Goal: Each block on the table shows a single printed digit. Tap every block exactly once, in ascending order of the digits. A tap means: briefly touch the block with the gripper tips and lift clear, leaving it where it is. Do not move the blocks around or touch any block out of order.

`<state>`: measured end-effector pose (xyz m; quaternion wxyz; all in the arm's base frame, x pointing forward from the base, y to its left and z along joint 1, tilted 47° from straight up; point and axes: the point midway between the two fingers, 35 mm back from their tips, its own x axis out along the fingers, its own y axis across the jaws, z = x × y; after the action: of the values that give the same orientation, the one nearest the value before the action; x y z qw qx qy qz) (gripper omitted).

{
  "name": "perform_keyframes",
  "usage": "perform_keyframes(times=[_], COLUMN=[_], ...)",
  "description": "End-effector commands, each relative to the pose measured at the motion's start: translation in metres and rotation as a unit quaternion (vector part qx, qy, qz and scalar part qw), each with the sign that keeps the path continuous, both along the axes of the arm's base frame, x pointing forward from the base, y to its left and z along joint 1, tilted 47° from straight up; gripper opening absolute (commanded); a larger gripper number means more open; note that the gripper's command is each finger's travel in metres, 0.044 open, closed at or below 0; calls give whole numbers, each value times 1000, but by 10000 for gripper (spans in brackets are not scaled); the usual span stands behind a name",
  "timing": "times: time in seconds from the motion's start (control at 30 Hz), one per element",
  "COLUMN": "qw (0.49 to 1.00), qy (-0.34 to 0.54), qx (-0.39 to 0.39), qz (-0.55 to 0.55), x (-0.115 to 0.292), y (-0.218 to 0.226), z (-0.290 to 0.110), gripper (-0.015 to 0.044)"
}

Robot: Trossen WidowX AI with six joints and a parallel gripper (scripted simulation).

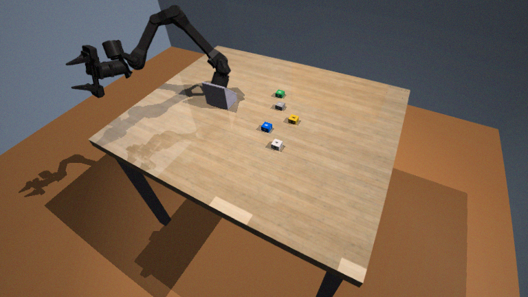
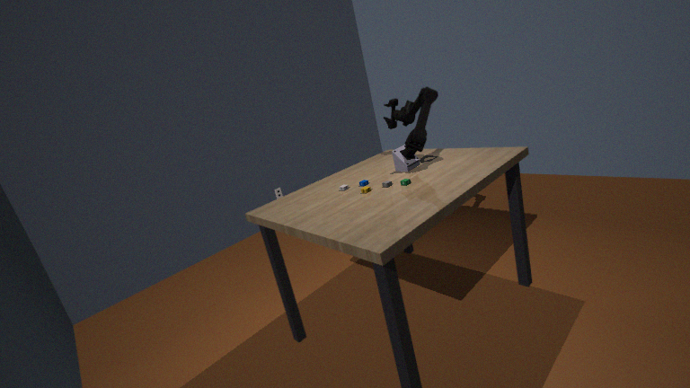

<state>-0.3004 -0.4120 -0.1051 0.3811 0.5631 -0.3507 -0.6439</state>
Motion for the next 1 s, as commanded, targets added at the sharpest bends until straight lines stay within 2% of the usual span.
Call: perform_keyframes(times=[0.0,0.07,0.13,0.23,0.47,0.73,0.97], qw=[1000,998,990,979,911,779,620], qy=[2,14,34,52,108,165,195], qx=[3,24,54,76,130,160,158], qz=[6,51,123,184,376,584,743], x=[3,31,75,112,232,360,458], y=[-2,-17,-36,-47,-58,-28,30], z=[0,-4,-8,-11,-16,-11,3], gripper=[400,400,400,400,400,400,400])
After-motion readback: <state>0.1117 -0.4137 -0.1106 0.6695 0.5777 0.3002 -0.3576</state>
